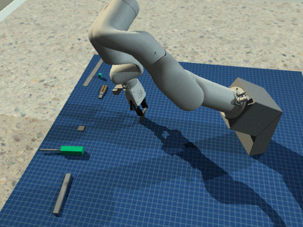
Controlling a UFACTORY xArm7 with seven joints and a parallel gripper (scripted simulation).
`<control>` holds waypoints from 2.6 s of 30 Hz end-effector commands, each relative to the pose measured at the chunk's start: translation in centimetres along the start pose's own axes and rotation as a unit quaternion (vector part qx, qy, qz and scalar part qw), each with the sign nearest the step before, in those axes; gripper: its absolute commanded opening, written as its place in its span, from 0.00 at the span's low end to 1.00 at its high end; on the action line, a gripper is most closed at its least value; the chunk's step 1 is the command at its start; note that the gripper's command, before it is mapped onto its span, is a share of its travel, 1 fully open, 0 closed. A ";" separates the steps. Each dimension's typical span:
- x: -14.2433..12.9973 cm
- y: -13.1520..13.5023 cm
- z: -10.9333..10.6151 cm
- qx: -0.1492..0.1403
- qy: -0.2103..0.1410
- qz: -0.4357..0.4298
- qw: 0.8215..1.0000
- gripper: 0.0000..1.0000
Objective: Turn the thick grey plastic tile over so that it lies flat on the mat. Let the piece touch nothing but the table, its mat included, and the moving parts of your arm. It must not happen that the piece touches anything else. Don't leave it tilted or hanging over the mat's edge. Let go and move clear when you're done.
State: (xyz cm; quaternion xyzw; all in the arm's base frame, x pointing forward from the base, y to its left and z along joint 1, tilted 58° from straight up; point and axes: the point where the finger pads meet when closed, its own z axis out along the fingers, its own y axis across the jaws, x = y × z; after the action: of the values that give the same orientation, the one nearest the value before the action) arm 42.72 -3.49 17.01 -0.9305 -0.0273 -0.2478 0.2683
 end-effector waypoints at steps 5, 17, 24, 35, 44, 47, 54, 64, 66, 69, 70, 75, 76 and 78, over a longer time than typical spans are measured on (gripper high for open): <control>0.8 0.1 -0.4 0.000 0.015 0.001 1.000 0.57; 1.6 0.1 -0.7 0.000 0.028 0.001 1.000 0.57; 2.2 0.1 -0.8 0.000 0.041 0.001 0.999 0.57; 3.0 0.1 -0.9 0.000 0.054 0.001 0.999 0.57; 3.8 0.1 -0.9 0.000 0.067 0.001 0.998 0.57; 4.1 0.1 -0.9 0.000 0.067 0.001 0.998 0.57; 4.5 0.1 -0.8 0.000 0.079 0.001 0.997 0.57; 5.5 0.1 -0.5 0.000 0.093 0.001 0.996 0.57; 5.6 0.1 -0.5 0.000 0.093 0.001 0.996 0.57; 5.7 0.1 -0.5 0.000 0.093 0.001 0.996 0.57; 5.7 0.1 -0.4 0.000 0.093 0.001 0.996 0.57; 6.2 0.1 -0.2 0.000 0.106 0.001 0.994 0.57; 6.3 0.1 -0.1 0.000 0.106 0.001 0.994 0.57; 6.4 0.1 -0.1 0.000 0.106 0.001 0.994 0.57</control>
State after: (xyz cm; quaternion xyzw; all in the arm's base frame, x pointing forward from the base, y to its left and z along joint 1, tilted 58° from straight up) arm 47.88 -4.06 19.99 -0.9010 0.0003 -0.3401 0.2694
